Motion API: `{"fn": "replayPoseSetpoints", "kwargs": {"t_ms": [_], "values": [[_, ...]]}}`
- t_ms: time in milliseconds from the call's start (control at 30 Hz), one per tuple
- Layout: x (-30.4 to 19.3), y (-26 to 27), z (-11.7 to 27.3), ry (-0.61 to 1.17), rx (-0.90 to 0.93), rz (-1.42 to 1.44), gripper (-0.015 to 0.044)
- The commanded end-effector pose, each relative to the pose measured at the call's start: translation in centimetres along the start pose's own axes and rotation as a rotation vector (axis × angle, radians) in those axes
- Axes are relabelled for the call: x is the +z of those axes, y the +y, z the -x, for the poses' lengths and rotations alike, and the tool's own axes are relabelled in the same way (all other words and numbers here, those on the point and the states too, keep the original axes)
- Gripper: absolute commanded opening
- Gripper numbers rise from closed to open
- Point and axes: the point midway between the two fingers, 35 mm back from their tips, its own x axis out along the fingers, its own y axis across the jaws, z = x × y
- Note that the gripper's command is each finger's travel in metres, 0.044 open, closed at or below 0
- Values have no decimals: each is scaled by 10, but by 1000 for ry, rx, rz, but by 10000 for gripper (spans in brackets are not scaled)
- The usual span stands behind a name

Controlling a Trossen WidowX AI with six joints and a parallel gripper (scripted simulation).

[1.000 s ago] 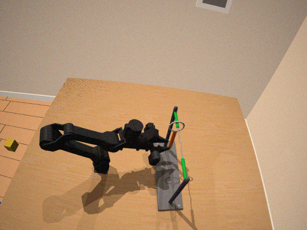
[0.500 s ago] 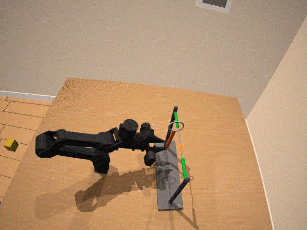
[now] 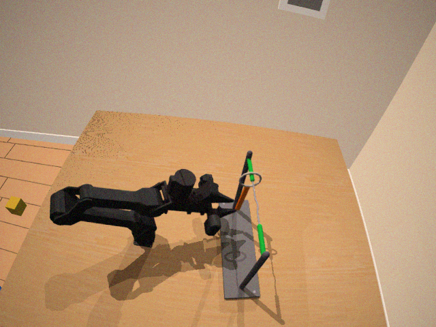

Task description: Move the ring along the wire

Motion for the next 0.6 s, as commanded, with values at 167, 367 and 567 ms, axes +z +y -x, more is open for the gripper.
{"fn": "replayPoseSetpoints", "kwargs": {"t_ms": [167,367,567], "values": [[0,-1,0,0,-4,-4,160],[2,1,12,1,0,0,265],[1,0,44,3,0,-1,423]]}}
